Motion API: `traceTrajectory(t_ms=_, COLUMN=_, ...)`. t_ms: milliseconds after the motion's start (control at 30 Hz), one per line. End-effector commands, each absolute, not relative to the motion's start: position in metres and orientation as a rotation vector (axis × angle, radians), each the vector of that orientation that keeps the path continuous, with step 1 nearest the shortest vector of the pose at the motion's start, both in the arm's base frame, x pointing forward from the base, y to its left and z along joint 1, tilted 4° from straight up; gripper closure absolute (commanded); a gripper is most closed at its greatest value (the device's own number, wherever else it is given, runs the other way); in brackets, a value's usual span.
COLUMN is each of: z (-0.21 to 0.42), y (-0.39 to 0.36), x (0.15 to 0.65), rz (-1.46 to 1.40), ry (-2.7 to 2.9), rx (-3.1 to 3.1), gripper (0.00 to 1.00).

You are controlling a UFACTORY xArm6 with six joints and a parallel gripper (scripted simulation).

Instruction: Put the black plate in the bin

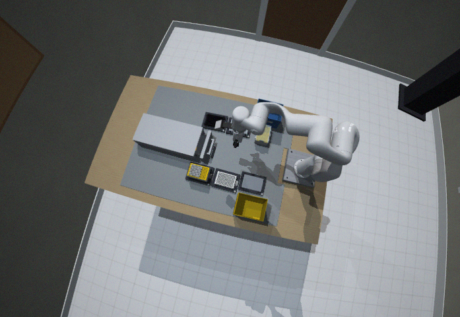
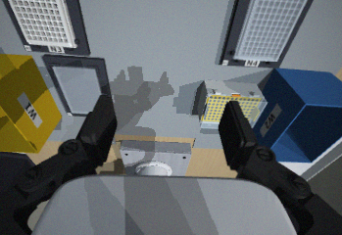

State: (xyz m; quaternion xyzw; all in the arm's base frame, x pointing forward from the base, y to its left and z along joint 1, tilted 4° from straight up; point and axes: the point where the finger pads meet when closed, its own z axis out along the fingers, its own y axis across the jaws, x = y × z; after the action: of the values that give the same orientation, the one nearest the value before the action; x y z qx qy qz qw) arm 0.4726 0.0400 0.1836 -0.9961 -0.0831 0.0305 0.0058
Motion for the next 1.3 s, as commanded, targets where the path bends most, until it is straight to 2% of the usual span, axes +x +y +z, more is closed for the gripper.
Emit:
traceTrajectory(t_ms=0, z=0.176, y=0.027, x=0.495, rz=0.090, ry=-0.262, rx=-3.117, gripper=0.00)
traceTrajectory(t_ms=1267, z=0.114, y=-0.062, x=0.626, rz=0.089, ry=-0.262, rx=-3.118, gripper=0.00)
